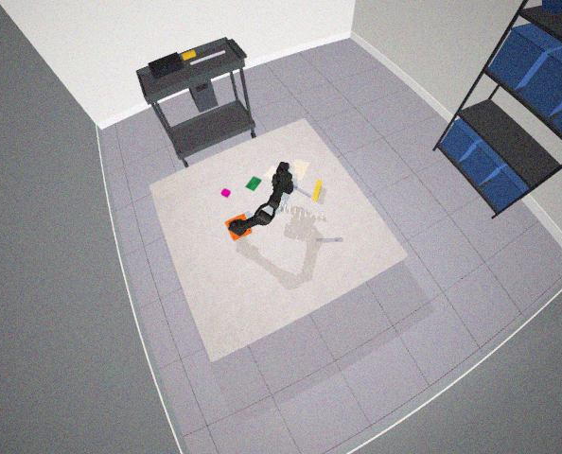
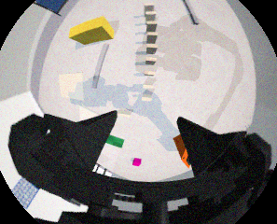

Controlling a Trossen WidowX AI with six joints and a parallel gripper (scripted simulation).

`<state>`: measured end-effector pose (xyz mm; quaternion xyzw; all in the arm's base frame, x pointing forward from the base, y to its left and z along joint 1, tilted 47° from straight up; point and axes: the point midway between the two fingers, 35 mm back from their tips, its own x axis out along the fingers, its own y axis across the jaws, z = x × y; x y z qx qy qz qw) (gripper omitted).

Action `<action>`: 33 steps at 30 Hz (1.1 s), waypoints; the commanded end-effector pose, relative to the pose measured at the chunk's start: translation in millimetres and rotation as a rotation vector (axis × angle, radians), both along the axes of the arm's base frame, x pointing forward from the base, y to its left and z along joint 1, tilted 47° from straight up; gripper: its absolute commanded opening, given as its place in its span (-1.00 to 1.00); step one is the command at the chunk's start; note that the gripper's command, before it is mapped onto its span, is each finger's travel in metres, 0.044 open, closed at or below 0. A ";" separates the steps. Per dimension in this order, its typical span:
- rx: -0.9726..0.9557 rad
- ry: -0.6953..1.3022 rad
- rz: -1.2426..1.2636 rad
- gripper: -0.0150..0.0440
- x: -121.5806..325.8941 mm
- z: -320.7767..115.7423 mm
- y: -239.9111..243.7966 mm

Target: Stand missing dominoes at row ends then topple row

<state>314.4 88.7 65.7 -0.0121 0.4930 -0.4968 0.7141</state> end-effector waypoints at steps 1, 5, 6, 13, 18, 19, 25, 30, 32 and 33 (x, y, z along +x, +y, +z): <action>0.001 -0.002 -0.010 1.00 -1.8 9.9 8.7; -0.001 0.107 0.096 1.00 1.4 -2.6 12.0; -0.003 0.179 0.166 1.00 3.4 -11.0 14.1; -0.016 0.688 0.659 1.00 12.8 -71.3 25.8; -0.027 1.039 1.000 1.00 14.9 -113.5 30.4; -0.028 1.075 1.035 1.00 14.9 -117.9 30.8; -0.028 1.087 1.046 1.00 14.9 -119.4 30.9; -0.028 1.087 1.046 1.00 14.9 -119.4 30.9; -0.028 1.087 1.046 1.00 14.9 -119.4 30.9; -0.028 1.087 1.046 1.00 15.1 -120.5 29.8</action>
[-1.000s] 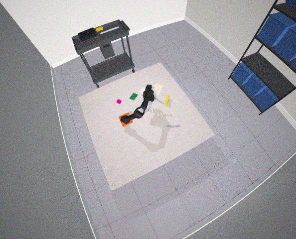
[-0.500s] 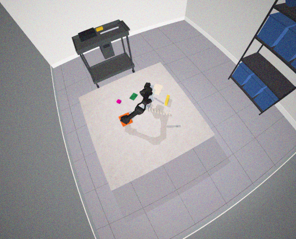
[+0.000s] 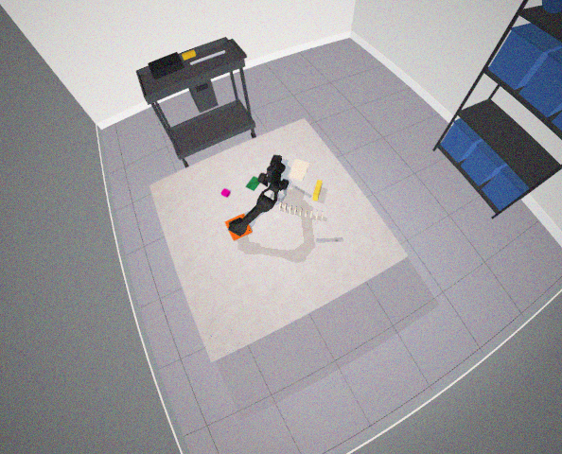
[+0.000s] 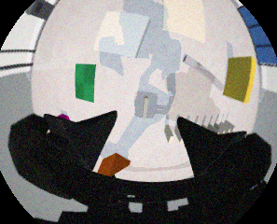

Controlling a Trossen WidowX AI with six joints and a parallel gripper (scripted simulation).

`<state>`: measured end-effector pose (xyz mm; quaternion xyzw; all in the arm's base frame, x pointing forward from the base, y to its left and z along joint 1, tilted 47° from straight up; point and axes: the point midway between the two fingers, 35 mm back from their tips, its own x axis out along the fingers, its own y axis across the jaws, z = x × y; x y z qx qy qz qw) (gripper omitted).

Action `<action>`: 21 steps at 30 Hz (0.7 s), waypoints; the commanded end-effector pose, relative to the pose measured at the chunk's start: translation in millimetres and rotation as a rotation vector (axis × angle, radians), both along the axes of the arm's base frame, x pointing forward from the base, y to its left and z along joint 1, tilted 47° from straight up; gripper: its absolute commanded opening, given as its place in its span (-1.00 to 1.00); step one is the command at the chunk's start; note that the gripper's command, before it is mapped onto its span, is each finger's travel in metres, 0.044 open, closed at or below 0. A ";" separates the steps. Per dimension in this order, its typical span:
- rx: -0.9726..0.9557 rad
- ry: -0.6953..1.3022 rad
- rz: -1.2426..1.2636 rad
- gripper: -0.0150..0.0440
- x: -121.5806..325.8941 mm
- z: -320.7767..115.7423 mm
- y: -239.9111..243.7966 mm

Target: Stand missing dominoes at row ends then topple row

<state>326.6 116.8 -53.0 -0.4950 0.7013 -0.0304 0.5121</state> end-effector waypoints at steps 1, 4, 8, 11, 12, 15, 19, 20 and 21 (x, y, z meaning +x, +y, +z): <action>0.008 0.004 0.013 1.00 3.4 -5.2 -1.5; 0.008 0.004 0.013 1.00 5.1 -24.1 -20.7; 0.005 0.004 0.013 1.00 4.3 -44.7 -43.8; 0.005 0.004 0.012 1.00 3.0 -46.5 -44.1; 0.005 0.004 0.012 1.00 3.0 -46.5 -44.1; 0.005 0.004 0.012 1.00 3.0 -48.2 -45.9; 0.004 0.004 0.012 1.00 3.1 -52.8 -50.8; 0.004 0.004 0.012 1.00 3.0 -53.9 -52.1; 0.004 0.004 0.012 1.00 3.0 -55.0 -53.3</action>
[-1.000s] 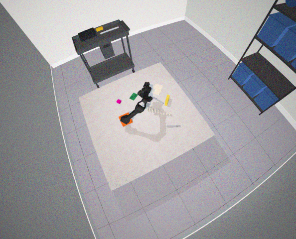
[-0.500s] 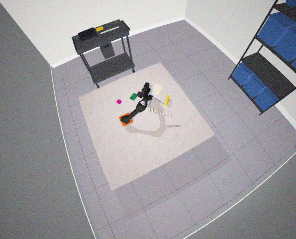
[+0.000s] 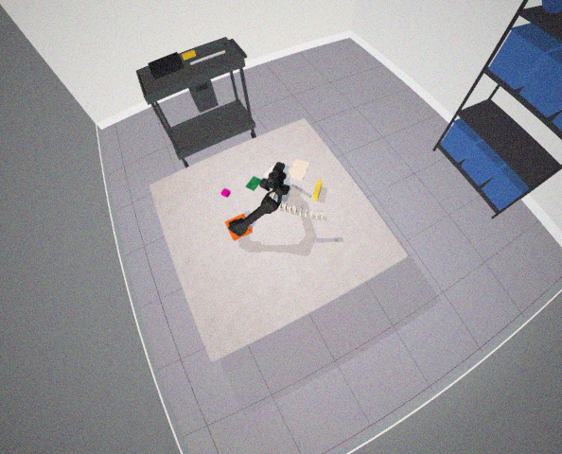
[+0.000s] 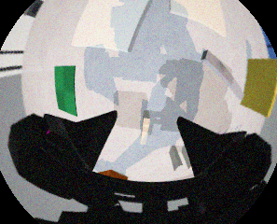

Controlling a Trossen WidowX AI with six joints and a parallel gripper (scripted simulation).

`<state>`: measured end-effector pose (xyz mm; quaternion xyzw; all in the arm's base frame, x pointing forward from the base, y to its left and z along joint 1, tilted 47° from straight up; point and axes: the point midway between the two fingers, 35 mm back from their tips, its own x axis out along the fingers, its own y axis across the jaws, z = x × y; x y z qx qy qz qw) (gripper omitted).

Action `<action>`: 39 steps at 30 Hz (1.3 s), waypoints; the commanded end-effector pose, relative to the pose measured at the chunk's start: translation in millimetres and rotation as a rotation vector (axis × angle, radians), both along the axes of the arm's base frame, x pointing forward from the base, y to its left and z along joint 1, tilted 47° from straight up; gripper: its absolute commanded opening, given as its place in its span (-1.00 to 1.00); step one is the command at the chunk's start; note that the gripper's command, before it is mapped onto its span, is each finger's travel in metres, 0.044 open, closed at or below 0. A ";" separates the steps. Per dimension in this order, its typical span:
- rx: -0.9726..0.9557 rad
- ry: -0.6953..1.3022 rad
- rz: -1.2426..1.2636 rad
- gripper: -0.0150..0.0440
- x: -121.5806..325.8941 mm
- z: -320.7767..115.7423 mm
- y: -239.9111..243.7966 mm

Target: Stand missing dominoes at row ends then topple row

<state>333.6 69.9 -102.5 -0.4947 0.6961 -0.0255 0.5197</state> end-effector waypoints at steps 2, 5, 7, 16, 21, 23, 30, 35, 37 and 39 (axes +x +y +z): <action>-0.011 0.015 0.002 1.00 -4.0 -6.9 -8.0; -0.011 0.015 0.002 1.00 -4.0 -7.1 -8.2; -0.011 0.015 0.002 1.00 -4.0 -7.1 -8.2; -0.011 0.015 0.002 0.20 -4.0 -7.1 -8.2; -0.011 0.015 0.002 -0.25 -4.0 -7.1 -8.2; -0.011 0.015 0.002 -0.42 -4.0 -7.1 -8.2; -0.011 0.015 0.002 -0.42 -4.0 -7.1 -8.2; -0.008 0.015 0.002 -0.42 -6.8 26.6 22.3; -0.007 0.016 0.002 -0.42 -8.4 46.3 39.9; -0.006 0.017 0.002 -0.42 -10.0 65.6 57.1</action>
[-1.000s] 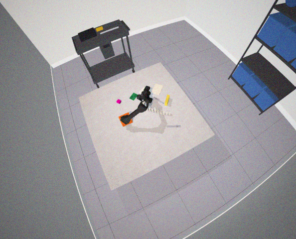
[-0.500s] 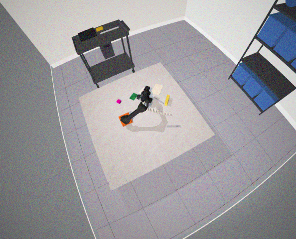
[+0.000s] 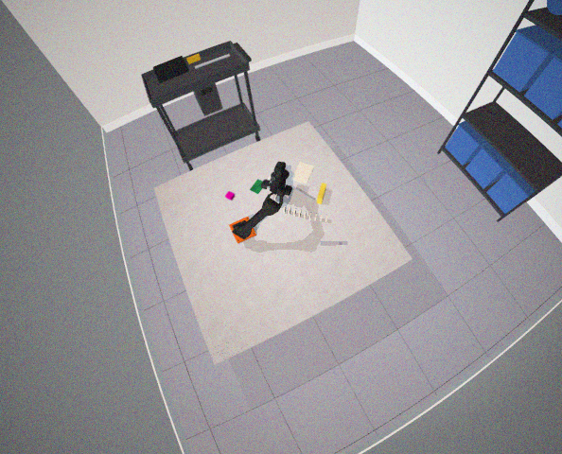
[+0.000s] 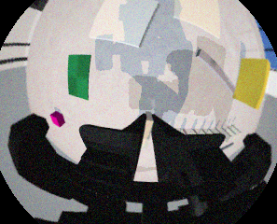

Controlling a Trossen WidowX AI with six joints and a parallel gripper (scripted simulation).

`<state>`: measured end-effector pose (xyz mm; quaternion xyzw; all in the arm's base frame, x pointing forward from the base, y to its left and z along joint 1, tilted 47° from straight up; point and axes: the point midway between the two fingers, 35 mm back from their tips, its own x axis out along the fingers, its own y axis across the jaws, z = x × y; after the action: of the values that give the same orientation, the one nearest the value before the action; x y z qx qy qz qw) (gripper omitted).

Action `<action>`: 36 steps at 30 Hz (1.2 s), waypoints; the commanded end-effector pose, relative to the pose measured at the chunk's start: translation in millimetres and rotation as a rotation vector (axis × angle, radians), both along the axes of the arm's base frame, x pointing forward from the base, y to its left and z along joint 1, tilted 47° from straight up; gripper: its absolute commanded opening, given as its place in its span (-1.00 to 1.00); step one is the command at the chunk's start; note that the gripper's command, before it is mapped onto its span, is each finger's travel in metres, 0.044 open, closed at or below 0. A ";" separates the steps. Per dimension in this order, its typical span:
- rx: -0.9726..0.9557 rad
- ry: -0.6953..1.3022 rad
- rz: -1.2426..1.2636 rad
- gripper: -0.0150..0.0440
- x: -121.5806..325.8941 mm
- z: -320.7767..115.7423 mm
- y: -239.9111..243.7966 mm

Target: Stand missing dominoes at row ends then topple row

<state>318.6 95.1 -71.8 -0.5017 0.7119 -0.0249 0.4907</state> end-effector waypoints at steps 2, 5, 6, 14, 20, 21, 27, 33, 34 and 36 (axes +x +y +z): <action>0.029 -0.041 0.009 -0.42 4.0 46.8 42.5; 0.029 -0.041 0.009 -0.42 3.8 48.3 43.8; 0.029 -0.041 0.009 -0.42 3.8 48.3 43.8; 0.034 -0.008 0.040 -0.42 -9.0 4.0 87.8; 0.045 -0.004 0.043 -0.42 -10.1 -2.6 91.2; 0.057 -0.006 0.041 -0.42 -10.0 -6.1 90.8; 0.150 -0.020 0.026 -0.42 -8.5 -30.3 88.3; 0.240 -0.033 0.025 -0.42 -7.0 -52.2 86.3; 0.255 -0.035 0.026 -0.42 -6.8 -55.6 86.0; 0.284 -0.040 0.028 -0.42 -6.3 -62.3 85.5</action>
<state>311.7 180.5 -128.6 -0.4478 0.6959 0.0574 0.5585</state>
